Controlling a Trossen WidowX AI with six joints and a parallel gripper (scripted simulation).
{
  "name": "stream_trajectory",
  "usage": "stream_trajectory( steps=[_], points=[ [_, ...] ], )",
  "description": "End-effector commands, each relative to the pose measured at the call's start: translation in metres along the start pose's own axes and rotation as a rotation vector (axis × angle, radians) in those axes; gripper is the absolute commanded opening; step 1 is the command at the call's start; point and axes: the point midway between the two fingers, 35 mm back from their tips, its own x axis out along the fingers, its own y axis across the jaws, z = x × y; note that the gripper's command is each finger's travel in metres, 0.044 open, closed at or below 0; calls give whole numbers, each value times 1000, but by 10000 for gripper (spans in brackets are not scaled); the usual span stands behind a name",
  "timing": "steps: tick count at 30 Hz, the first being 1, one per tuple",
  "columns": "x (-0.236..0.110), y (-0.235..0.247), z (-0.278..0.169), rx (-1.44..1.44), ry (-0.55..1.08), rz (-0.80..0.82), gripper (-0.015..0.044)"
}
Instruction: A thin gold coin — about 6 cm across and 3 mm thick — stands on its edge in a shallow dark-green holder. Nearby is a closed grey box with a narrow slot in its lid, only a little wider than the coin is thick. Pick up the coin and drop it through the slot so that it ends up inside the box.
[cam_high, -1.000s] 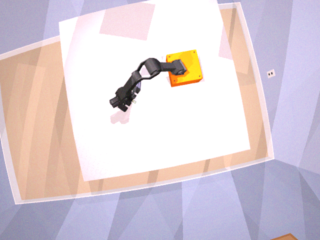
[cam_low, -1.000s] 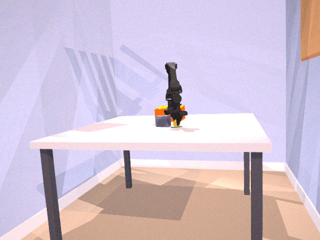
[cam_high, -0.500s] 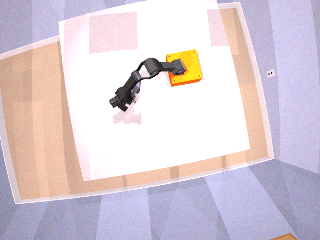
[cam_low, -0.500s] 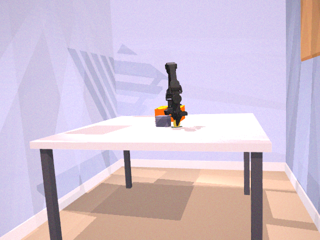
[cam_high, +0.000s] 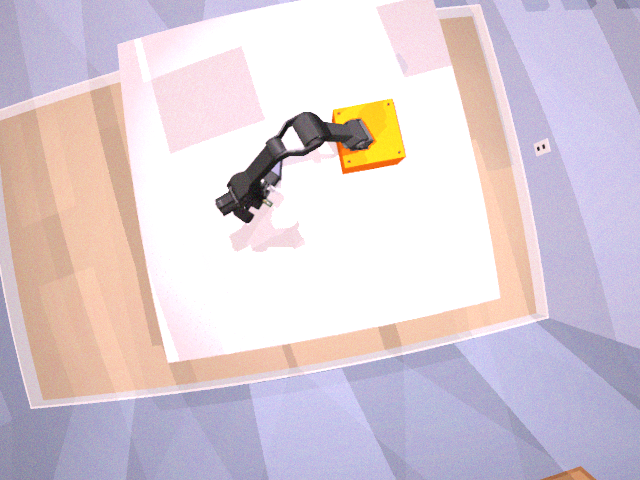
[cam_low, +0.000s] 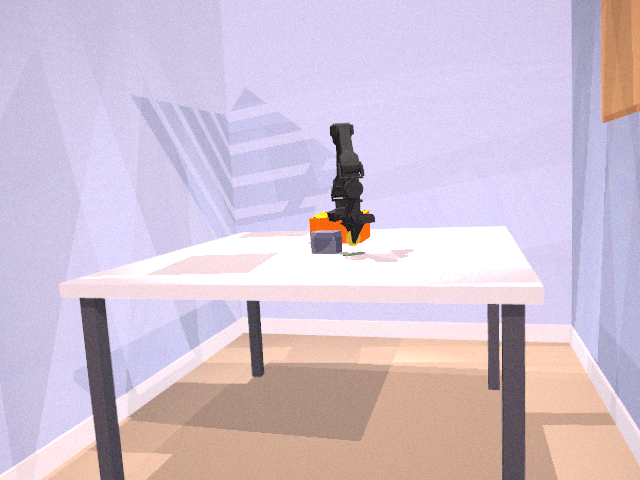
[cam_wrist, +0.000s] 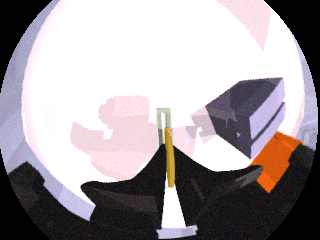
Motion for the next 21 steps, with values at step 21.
stream_trajectory(
  steps=[21],
  points=[
    [-65, -1, 0, -4, -10, 9, 0]
  ],
)
